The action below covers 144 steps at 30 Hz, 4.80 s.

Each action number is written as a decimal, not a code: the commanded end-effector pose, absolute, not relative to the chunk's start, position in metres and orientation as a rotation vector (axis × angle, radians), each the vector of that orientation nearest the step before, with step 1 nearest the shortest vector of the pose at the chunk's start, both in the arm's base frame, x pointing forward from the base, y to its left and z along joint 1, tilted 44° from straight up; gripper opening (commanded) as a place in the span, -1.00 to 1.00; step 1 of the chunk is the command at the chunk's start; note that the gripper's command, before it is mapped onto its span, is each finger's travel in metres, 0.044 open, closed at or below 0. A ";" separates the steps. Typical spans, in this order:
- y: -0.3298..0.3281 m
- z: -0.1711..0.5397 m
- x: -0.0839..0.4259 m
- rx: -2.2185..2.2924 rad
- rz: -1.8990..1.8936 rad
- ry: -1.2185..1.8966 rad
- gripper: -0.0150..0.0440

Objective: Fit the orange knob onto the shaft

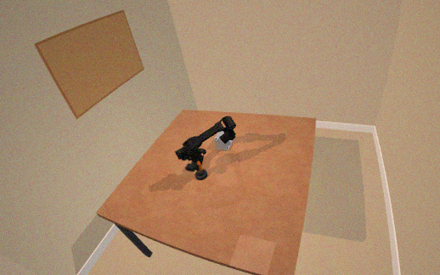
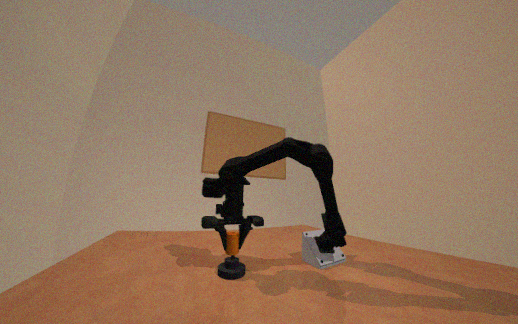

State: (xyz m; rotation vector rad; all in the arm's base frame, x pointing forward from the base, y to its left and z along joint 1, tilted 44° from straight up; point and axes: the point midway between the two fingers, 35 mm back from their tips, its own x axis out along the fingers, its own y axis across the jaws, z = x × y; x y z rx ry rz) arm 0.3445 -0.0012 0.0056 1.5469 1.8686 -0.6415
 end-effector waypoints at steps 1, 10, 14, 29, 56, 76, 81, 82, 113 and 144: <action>-0.001 0.004 0.343 1.550 -0.647 1.867 -0.49; -0.002 0.008 0.345 1.550 -0.647 1.866 -0.49; 0.000 0.007 0.345 1.550 -0.647 1.867 -0.49; -0.001 0.004 0.344 1.550 -0.647 1.867 -0.49; -0.003 0.006 0.346 1.680 -0.865 1.847 -0.49; -0.001 0.004 0.343 1.680 -0.865 1.847 -0.49; -0.002 0.008 0.344 1.680 -0.866 1.847 -0.49; -0.002 0.008 0.344 1.685 -0.875 1.846 -0.49; -0.002 0.008 0.344 1.803 -1.091 1.808 -0.49; -0.002 0.007 0.345 1.803 -1.091 1.808 -0.49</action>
